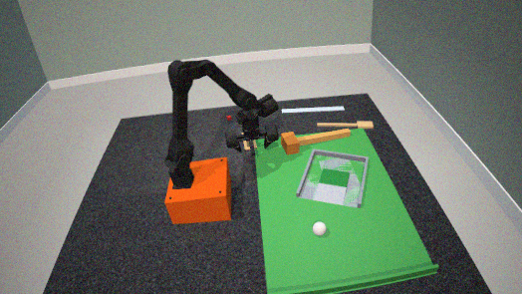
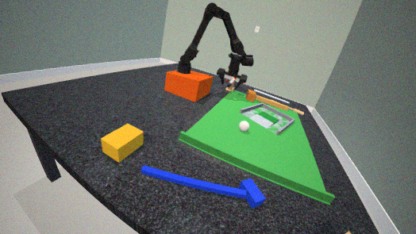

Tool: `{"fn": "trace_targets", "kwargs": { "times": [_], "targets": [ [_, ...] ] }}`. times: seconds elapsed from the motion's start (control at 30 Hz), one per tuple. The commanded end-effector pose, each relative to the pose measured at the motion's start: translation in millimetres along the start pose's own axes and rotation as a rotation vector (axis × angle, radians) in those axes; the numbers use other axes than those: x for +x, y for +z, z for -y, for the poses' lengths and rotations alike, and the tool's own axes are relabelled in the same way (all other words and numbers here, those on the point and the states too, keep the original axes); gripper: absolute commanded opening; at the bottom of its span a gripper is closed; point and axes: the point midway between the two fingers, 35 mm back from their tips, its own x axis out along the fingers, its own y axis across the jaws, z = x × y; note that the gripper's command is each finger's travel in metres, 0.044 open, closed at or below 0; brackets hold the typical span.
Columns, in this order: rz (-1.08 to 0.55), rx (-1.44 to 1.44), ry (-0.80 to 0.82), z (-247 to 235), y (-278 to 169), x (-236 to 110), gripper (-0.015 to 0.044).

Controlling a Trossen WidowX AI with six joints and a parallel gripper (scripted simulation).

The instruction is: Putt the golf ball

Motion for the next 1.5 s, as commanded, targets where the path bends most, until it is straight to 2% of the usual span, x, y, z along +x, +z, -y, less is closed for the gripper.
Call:
{"fn": "trace_targets", "kwargs": {
  "times": [0.0,0.47,0.97,1.27,1.47],
  "targets": [
    [0.0,0.0,0.007,-2.1,-2.2,6.4,0.044],
    [0.0,0.0,0.008,-2.6,-6.7,22.6,0.044],
    [0.0,-0.004,0.002,-0.4,-5.3,19.7,0.0046],
    [0.0,-0.004,0.002,0.2,-4.2,16.5,0.0],
    [0.0,-0.004,0.003,4.1,6.4,-15.9,0.0]
  ]
}}
